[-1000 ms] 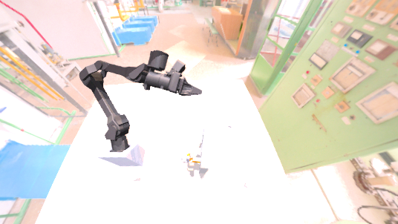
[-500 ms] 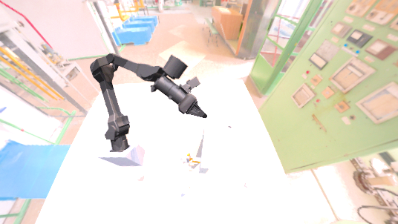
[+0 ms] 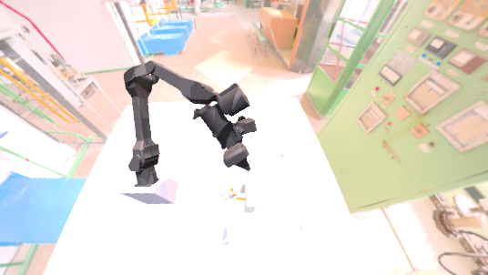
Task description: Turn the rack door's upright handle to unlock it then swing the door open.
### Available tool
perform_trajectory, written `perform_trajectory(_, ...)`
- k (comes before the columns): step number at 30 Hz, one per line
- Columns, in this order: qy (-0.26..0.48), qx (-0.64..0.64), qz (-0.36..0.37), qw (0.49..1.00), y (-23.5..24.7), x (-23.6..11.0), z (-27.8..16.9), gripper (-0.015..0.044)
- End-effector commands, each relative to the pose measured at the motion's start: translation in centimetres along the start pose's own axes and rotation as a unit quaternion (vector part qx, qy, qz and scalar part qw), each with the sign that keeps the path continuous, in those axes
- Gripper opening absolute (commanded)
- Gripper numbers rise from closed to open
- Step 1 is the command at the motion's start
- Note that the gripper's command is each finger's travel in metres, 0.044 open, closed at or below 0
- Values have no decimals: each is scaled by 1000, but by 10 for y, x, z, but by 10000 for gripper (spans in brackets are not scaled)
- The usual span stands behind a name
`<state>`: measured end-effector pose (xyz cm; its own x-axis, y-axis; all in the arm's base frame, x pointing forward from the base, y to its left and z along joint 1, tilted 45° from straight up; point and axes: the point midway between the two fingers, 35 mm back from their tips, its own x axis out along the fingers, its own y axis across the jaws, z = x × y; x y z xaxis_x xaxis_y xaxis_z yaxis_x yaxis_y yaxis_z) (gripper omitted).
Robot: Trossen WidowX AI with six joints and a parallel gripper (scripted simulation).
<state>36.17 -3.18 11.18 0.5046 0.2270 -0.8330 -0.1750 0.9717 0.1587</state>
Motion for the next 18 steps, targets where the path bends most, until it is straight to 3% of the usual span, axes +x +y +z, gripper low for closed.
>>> perform_trajectory(1, 28, 9, 21, 999, -3, 7, -6, 282)
perform_trajectory(18, 176, 91, 144, 970, -10, 38, -51, 282)
